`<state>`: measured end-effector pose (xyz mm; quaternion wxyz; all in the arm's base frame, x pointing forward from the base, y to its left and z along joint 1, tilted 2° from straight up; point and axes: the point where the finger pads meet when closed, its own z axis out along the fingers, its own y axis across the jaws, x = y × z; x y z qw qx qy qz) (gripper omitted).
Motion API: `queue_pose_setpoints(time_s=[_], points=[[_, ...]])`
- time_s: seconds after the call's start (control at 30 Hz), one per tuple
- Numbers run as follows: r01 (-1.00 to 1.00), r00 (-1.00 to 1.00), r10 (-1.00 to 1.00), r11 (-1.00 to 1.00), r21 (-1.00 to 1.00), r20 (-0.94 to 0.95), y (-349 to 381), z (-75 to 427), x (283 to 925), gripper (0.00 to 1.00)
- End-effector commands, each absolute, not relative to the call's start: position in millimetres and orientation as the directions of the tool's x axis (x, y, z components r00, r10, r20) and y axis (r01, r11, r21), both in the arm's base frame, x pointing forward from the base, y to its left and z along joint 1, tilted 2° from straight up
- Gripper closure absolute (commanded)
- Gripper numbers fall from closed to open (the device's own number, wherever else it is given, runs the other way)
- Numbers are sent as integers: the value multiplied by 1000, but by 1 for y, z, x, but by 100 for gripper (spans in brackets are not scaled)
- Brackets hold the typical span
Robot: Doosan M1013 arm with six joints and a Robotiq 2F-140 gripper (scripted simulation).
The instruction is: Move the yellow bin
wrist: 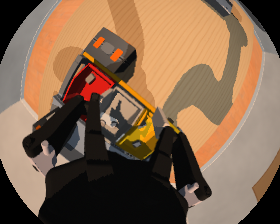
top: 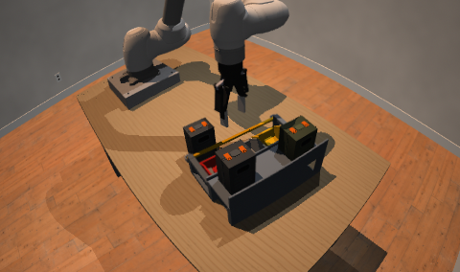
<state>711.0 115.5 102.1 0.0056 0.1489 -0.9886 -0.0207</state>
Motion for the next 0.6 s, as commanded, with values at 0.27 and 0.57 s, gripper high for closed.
queue_pose_setpoints(time_s=[0.27,0.57], points=[[-270,-963,-270,962,43,6,116,102,711,43],[-13,-1000,-14,999,40,17,116,102,711,43]])
